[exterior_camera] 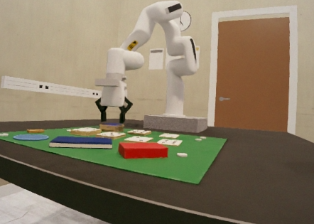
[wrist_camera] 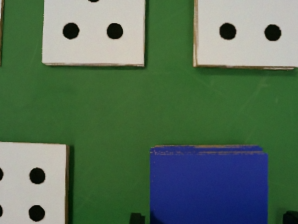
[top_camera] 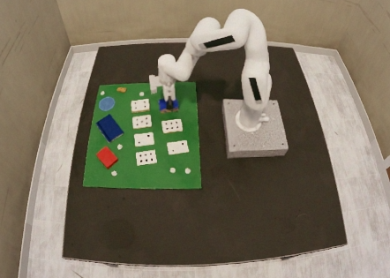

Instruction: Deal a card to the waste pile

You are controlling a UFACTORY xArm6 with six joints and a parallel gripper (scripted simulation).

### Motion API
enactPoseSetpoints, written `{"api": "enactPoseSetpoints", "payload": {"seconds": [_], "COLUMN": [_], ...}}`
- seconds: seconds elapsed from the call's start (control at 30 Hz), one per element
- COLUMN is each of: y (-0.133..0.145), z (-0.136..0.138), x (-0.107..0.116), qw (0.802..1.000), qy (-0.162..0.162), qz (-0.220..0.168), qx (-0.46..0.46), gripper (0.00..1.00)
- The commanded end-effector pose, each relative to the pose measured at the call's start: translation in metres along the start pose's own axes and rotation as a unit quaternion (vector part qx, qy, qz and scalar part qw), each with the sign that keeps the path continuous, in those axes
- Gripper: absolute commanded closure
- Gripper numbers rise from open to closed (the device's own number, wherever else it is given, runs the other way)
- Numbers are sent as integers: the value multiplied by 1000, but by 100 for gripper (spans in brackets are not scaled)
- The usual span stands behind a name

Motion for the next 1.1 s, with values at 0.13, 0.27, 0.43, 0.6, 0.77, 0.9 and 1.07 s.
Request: {"api": "enactPoseSetpoints", "payload": {"seconds": [0.13,0.27,0.43,0.6,0.77,0.9,1.07], "y": [-1,-2,-2,-2,-2,-2,-2], "z": [1,1,1,1,1,1,1], "x": [-3,-3,-3,-3,-3,-4,-6], "qw": [1000,1000,1000,1000,1000,1000,1000], "qy": [1,1,1,1,1,1,1], "qz": [2,2,2,2,2,2,2], "qx": [0,0,0,0,0,0,0], "gripper": [13,13,13,13,13,13,13]}}
Point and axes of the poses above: the point where the finger pads meet when closed, its own x axis back along the fingers, its own z axis across the jaws, y = z × x, the point moved 8 cm from there along x, back along the fingers, and after that the axes turned 10 degrees about x, right-handed, at the moved point
